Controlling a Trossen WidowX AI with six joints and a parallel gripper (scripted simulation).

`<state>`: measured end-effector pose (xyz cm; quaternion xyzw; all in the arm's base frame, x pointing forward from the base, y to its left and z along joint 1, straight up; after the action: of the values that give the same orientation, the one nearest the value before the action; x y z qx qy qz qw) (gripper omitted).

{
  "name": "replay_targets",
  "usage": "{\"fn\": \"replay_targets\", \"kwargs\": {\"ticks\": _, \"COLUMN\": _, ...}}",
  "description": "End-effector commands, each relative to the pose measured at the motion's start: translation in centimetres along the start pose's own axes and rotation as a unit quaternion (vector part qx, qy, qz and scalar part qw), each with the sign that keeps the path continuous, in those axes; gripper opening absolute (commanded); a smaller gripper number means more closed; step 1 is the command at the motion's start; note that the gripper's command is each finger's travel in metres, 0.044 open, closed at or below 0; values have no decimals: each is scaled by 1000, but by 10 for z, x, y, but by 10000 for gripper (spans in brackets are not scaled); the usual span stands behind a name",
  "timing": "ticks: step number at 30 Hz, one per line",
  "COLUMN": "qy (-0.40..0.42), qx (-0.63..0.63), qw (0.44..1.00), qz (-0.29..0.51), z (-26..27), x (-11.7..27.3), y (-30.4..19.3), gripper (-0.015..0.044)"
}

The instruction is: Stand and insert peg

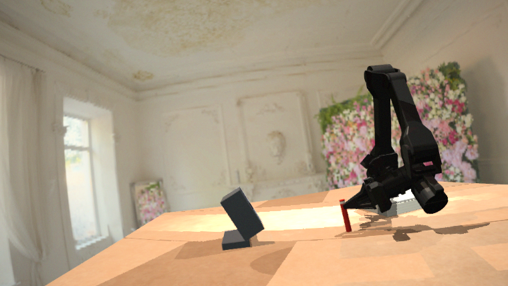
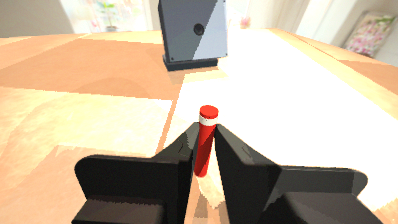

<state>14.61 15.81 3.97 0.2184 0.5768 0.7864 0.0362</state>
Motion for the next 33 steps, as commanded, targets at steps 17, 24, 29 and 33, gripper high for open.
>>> {"fn": "replay_targets", "kwargs": {"ticks": 17, "qy": 6, "qx": 4, "qw": 1000, "qz": -5, "z": -1, "x": 2, "y": -4, "gripper": 50}}
{"fn": "replay_targets", "kwargs": {"ticks": 24, "qy": 8, "qx": 6, "qw": 1000, "qz": -7, "z": -1, "x": 3, "y": -4, "gripper": 50}}
{"fn": "replay_targets", "kwargs": {"ticks": 29, "qy": 10, "qx": 7, "qw": 1000, "qz": -9, "z": -1, "x": 3, "y": -5, "gripper": 50}}
{"fn": "replay_targets", "kwargs": {"ticks": 33, "qy": 12, "qx": 8, "qw": 1000, "qz": -10, "z": -1, "x": 4, "y": -5, "gripper": 50}}
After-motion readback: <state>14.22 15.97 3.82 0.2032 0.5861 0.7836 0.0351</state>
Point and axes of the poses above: the point midway between the two fingers, 35 mm back from their tips, its own x axis back along the fingers, its own z axis across the jaws, y = z × x, the point moved 1 cm from there along x, back along the fingers, and after that the axes turned 13 degrees about -x, right-handed, at the moved point
